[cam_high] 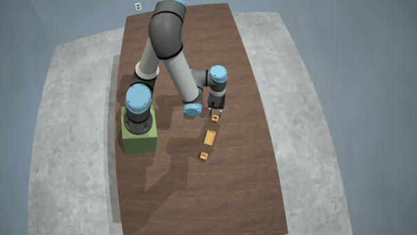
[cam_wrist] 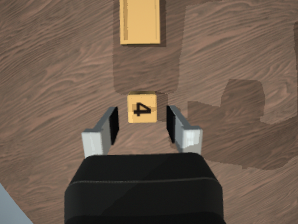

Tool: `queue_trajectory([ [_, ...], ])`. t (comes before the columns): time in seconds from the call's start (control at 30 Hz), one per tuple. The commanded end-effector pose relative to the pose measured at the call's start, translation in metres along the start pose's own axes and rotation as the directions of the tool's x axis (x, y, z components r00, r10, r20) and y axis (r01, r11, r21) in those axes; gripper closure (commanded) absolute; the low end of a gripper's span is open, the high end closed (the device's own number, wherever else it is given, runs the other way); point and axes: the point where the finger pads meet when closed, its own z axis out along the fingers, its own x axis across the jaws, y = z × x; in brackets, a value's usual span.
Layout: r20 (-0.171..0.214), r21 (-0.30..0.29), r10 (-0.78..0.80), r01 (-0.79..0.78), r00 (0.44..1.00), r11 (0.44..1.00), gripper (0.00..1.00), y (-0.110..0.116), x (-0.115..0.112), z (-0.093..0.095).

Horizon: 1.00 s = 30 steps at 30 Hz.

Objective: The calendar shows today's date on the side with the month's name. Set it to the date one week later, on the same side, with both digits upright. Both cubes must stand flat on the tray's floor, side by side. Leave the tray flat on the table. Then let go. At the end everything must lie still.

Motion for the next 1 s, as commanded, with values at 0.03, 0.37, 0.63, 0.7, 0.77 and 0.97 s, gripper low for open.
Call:
queue_trajectory([
  [0.03,0.001,0.000,0.000,0.000,1.000,1.000,0.10,0.000,0.000,0.010],
  [0.37,0.001,0.000,0.000,0.000,1.000,1.000,0.10,0.000,0.000,0.020],
  [0.63,0.001,0.000,0.000,0.000,1.000,1.000,0.10,0.000,0.000,0.024],
  [0.7,0.001,0.000,0.000,0.000,1.000,1.000,0.10,0.000,0.000,0.025],
  [0.77,0.001,0.000,0.000,0.000,1.000,1.000,0.10,0.000,0.000,0.025],
  [0.97,0.001,0.000,0.000,0.000,1.000,1.000,0.10,0.000,0.000,0.025],
])
